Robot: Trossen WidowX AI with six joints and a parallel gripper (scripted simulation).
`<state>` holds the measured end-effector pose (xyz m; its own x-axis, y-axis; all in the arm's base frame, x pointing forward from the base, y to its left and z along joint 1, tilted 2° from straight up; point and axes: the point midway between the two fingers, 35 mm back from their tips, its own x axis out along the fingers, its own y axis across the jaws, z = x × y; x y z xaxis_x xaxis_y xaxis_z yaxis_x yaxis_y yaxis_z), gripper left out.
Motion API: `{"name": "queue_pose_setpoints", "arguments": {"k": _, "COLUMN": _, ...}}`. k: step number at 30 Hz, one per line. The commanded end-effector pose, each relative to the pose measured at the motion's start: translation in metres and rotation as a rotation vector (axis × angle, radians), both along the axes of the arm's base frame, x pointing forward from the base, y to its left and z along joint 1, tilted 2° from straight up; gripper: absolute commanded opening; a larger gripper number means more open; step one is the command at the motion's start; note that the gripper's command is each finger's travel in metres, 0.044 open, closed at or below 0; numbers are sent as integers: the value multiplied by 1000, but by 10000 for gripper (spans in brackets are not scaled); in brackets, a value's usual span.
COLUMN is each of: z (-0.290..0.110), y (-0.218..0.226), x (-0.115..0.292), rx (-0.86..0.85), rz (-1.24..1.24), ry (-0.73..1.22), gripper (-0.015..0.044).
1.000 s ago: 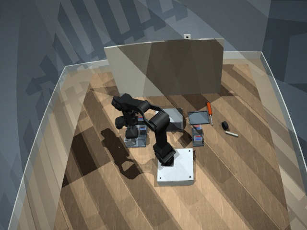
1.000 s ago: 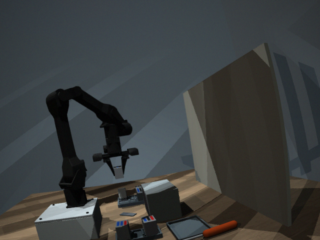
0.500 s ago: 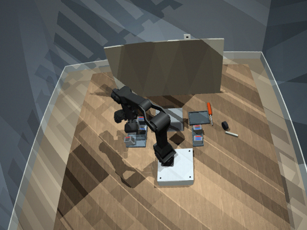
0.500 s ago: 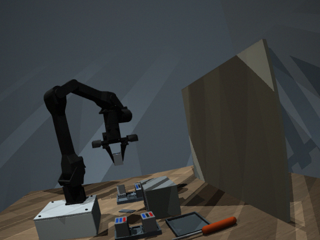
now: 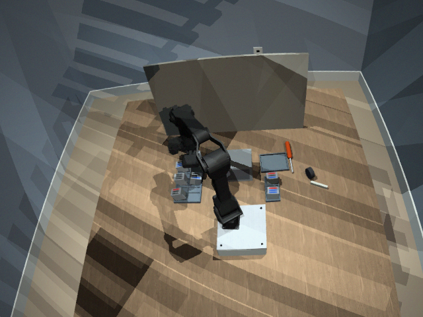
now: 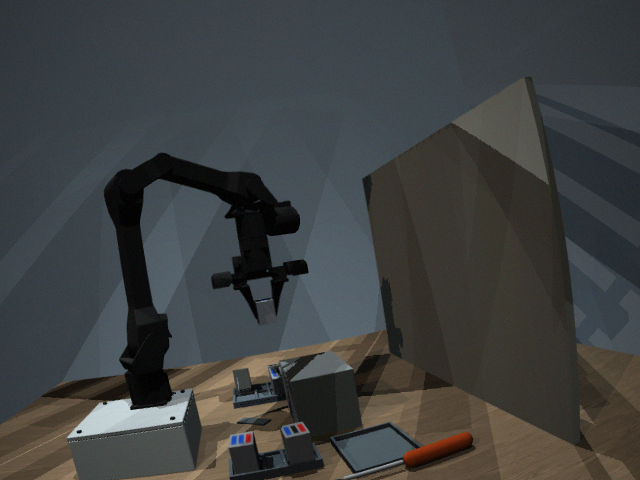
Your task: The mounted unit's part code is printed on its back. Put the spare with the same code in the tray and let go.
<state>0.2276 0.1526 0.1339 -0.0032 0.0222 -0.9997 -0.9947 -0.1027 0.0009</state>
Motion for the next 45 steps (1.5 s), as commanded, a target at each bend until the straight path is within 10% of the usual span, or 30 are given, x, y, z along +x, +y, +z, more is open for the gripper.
{"name": "queue_pose_setpoints", "arguments": {"k": 1, "z": 1, "y": -15, "x": 18, "rx": -9, "rz": -11, "ry": -5, "gripper": 0}}
{"name": "queue_pose_setpoints", "arguments": {"k": 45, "z": -1, "y": -248, "x": 123, "rx": -34, "rz": 9, "ry": -11, "gripper": 0}}
